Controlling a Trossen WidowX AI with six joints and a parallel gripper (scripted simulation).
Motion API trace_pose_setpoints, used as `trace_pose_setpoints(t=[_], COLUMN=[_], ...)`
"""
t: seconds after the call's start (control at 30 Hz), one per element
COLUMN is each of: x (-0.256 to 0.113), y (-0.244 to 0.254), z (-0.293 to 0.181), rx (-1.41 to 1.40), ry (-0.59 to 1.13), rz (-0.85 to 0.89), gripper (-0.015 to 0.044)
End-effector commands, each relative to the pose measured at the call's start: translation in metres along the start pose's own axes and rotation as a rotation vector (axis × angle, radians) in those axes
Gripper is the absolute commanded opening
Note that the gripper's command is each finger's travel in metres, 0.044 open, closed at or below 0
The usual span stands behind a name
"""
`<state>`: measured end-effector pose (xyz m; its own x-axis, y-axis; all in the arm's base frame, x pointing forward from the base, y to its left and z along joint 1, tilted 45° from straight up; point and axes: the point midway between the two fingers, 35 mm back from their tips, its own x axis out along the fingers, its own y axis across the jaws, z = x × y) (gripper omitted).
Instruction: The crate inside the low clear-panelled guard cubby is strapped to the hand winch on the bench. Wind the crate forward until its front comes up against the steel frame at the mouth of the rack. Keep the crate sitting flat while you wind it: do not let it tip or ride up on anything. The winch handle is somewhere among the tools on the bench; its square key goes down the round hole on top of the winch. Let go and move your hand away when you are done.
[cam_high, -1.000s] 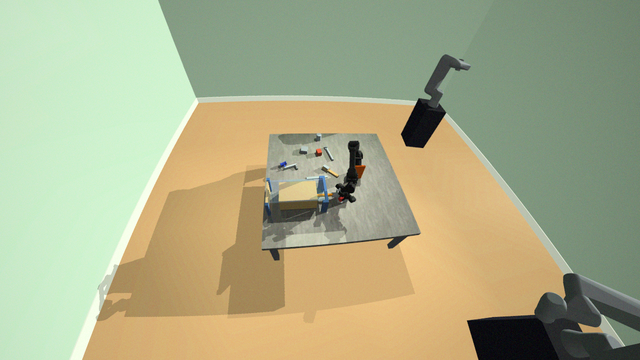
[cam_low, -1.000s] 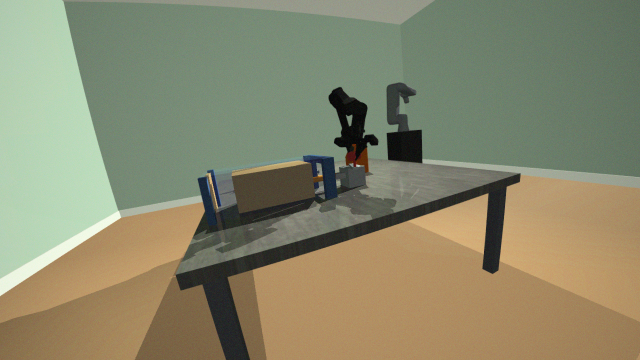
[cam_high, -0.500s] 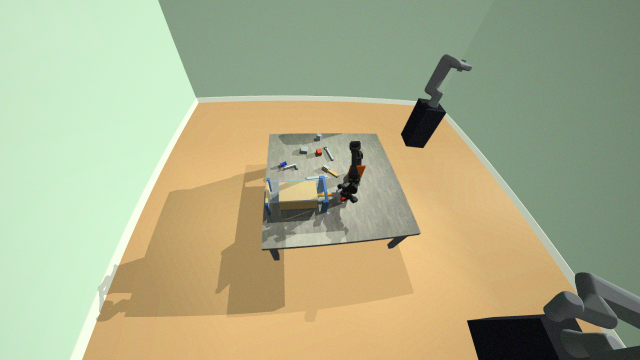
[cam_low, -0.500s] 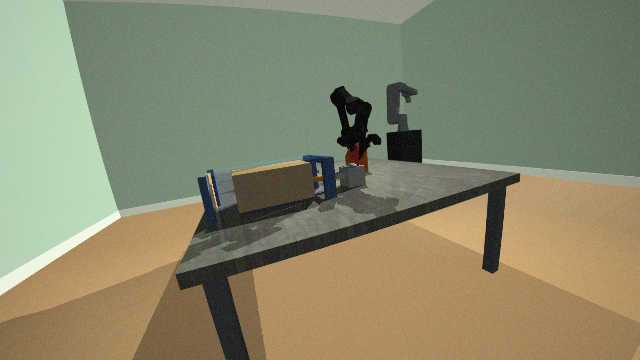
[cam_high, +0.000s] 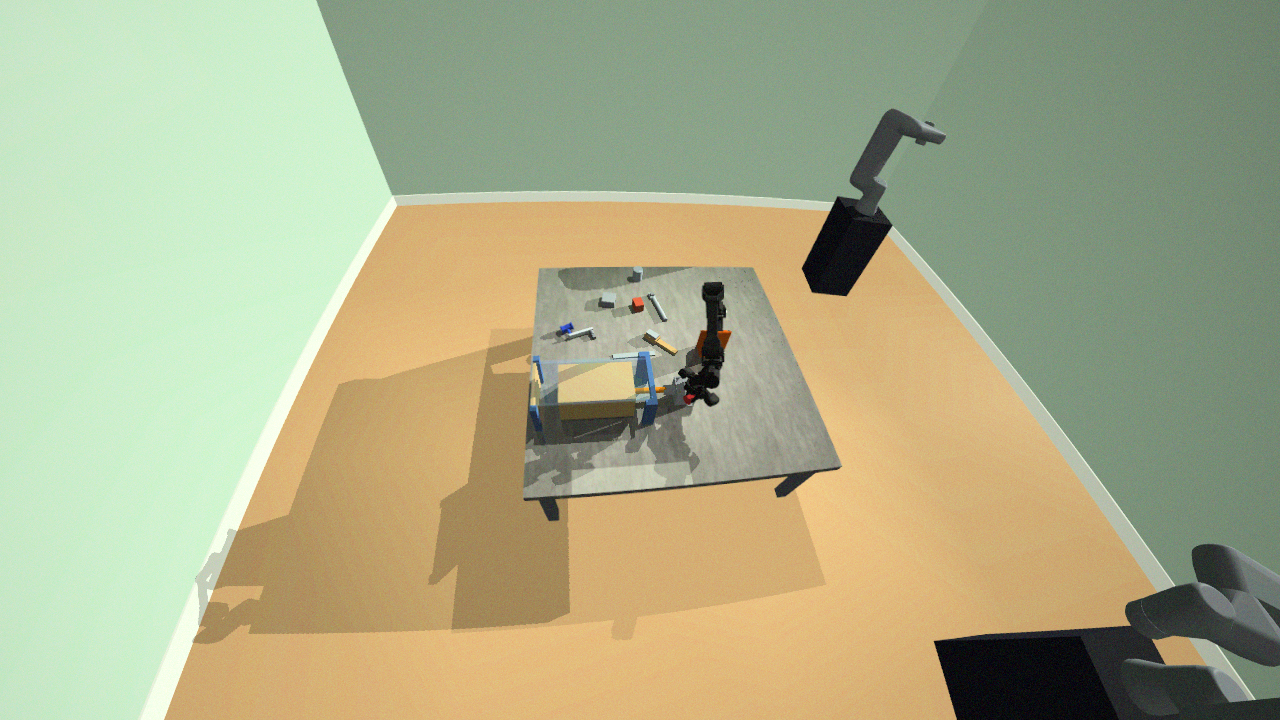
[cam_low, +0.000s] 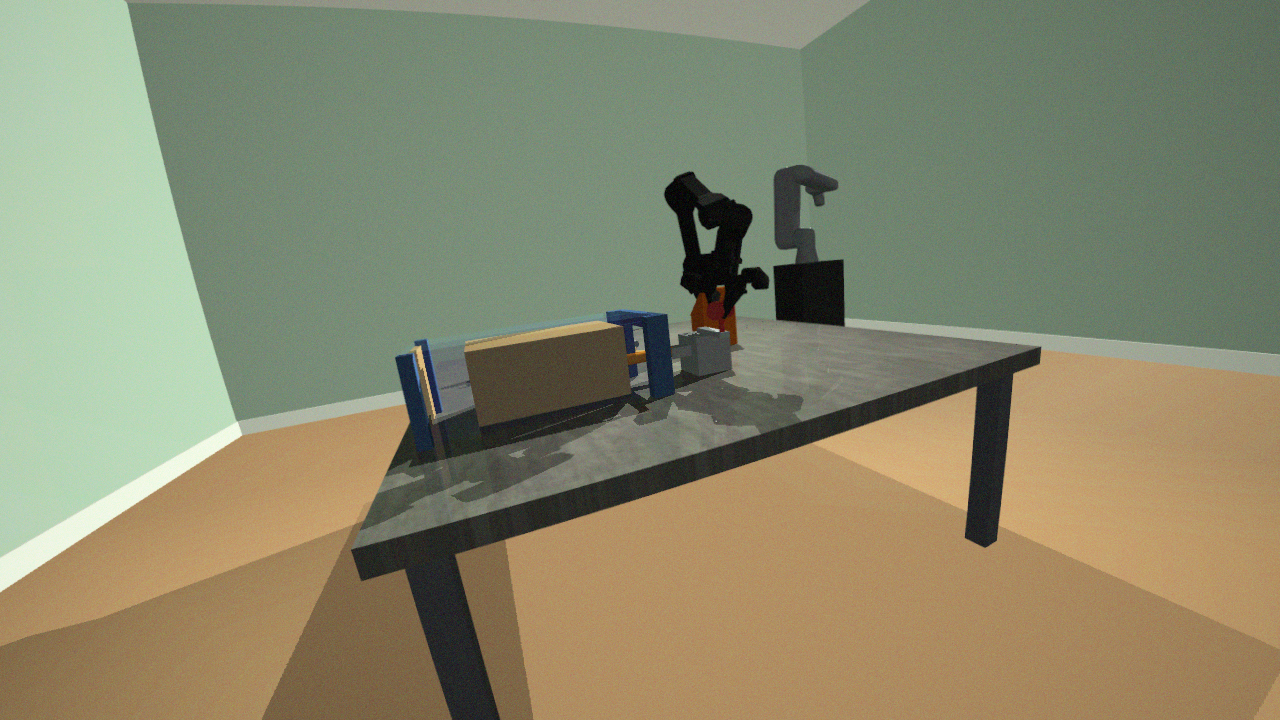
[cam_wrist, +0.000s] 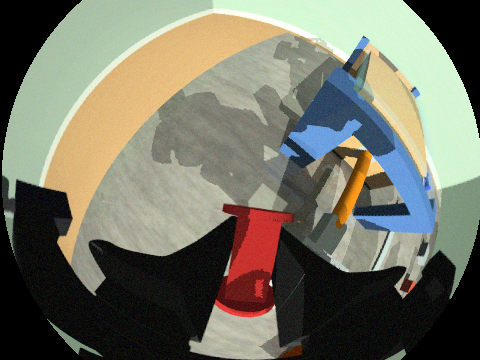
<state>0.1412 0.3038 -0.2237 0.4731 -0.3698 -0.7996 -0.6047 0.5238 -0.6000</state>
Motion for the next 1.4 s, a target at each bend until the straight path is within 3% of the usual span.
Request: trace_pose_setpoints(t=[0.0,1.37], x=[-0.005,-0.024], y=[0.01,0.02], z=[-0.016,-0.056], rx=[-0.026,-0.028], ry=[0.024,0.026], rz=[0.019,0.022], gripper=[0.0,0.0])
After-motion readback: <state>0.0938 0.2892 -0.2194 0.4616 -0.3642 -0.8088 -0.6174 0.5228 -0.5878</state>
